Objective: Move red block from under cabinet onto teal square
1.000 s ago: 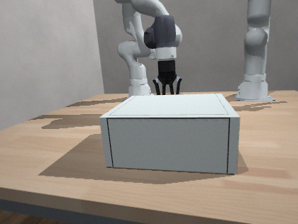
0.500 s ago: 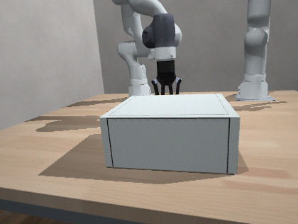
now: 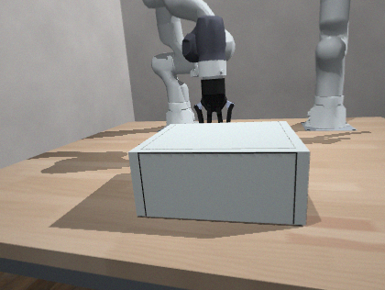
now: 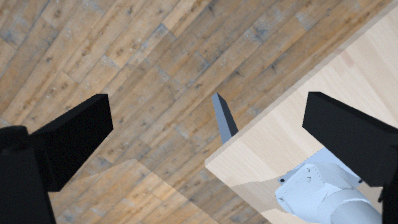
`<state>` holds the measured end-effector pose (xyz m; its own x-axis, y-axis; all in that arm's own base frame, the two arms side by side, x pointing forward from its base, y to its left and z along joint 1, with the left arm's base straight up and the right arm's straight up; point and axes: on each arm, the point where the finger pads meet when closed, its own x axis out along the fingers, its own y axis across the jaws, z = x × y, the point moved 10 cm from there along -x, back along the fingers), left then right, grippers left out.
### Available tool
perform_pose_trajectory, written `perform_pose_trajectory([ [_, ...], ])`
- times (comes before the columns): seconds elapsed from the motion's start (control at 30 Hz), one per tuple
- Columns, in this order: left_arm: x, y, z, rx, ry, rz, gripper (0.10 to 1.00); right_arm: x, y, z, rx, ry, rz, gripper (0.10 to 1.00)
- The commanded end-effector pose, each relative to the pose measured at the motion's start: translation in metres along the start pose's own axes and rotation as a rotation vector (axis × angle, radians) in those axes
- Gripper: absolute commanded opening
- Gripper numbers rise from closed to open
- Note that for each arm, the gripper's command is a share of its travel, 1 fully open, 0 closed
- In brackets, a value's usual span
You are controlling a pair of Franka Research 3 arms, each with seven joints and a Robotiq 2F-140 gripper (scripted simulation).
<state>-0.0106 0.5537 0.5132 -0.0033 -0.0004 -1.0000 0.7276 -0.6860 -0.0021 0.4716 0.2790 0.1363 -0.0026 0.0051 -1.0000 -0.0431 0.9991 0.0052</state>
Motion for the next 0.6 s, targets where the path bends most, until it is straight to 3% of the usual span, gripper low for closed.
perform_pose_trajectory([
  [0.0,0.000,0.000,0.000,0.000,0.000,0.000,1.000,-0.001,0.000,0.006,-0.002,-0.002,-0.005,0.099],
  [0.57,0.000,0.000,0.000,0.000,0.000,0.000,1.000,-0.001,0.000,0.018,-0.001,-0.002,-0.005,0.099],
])
